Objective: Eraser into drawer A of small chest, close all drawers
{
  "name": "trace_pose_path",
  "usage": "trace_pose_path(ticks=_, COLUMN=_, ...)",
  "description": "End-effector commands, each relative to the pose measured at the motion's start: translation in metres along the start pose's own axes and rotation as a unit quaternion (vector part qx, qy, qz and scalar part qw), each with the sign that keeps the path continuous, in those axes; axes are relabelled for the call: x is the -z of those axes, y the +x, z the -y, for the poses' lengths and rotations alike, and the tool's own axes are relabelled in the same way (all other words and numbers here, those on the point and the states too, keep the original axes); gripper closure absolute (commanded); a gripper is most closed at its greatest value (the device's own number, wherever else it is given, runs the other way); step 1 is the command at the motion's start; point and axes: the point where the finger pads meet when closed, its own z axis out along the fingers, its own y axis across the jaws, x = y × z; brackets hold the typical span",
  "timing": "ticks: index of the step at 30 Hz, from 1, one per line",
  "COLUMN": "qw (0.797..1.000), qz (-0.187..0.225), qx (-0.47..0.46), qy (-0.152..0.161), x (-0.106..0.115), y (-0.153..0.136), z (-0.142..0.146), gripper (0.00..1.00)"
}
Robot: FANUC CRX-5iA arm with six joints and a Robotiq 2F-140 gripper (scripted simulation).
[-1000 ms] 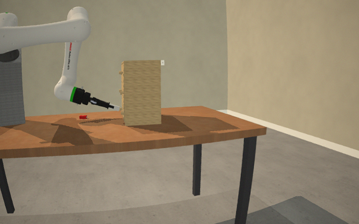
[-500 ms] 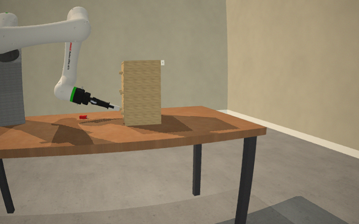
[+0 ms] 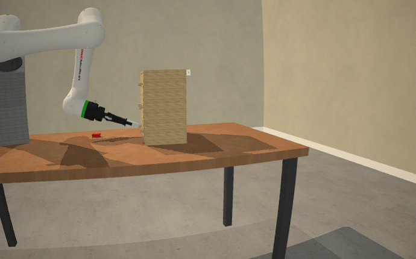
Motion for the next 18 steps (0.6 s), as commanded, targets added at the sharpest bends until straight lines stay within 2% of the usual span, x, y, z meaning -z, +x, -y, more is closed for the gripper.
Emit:
trace_pose_path(ticks=1, qw=1.0, qz=0.0, qx=0.0, qy=0.0, x=0.0, y=0.0, z=0.0, gripper=1.0)
trace_pose_path(ticks=12, qw=1.0, qz=0.0, qx=0.0, qy=0.0, x=0.006, y=0.002, z=0.0, gripper=1.0)
trace_pose_path(ticks=18, qw=1.0, qz=0.0, qx=0.0, qy=0.0, x=0.033, y=0.012, z=0.0, gripper=1.0)
